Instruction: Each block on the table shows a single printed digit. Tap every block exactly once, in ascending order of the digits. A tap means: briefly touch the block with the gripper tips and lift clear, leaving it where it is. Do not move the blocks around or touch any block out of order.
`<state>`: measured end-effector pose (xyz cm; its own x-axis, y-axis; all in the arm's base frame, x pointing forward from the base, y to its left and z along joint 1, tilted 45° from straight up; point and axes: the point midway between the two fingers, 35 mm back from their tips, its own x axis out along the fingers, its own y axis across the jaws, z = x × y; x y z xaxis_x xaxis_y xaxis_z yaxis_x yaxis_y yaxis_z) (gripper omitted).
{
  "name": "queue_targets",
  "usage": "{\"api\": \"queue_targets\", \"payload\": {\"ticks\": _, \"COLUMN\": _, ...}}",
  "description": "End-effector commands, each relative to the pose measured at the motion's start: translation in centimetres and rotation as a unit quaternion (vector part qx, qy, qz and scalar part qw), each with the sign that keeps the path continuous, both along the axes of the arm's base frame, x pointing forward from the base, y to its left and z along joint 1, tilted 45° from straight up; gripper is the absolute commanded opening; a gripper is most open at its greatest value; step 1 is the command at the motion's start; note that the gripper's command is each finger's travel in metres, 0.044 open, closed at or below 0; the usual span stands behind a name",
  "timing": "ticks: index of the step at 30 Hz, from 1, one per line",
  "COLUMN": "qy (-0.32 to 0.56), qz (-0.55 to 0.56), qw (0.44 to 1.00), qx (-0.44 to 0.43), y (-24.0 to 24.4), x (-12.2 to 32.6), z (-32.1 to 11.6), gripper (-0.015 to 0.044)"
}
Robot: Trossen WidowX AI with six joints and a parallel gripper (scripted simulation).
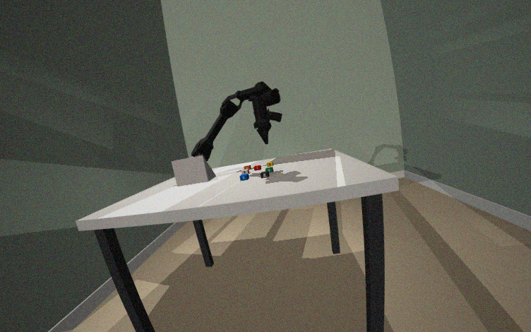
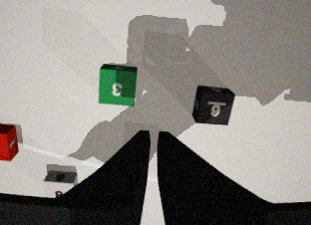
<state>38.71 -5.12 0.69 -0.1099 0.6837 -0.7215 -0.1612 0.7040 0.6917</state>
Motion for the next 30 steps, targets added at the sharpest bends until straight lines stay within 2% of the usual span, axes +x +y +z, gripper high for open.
{"api": "queue_targets", "payload": {"ticks": 1, "qy": 0.01, "qz": -0.006, "qw": 1.0, "qx": 0.0, "y": -4.9, "x": -0.7, "z": -4.6, "gripper": 0.002}}
{"api": "queue_targets", "payload": {"ticks": 11, "qy": 0.01, "qz": -0.006, "qw": 1.0, "qx": 0.0, "y": -5.5, "x": -0.8, "z": -5.6, "gripper": 0.002}}
{"api": "queue_targets", "payload": {"ticks": 18, "qy": 0.01, "qz": -0.006, "qw": 1.0, "qx": 0.002, "y": -0.2, "x": -1.7, "z": -11.1, "gripper": 0.002}}
{"api": "queue_targets", "payload": {"ticks": 30, "qy": 0.01, "qz": -0.006, "qw": 1.0, "qx": 0.002, "y": 0.7, "x": -1.8, "z": -11.9, "gripper": 0.002}}
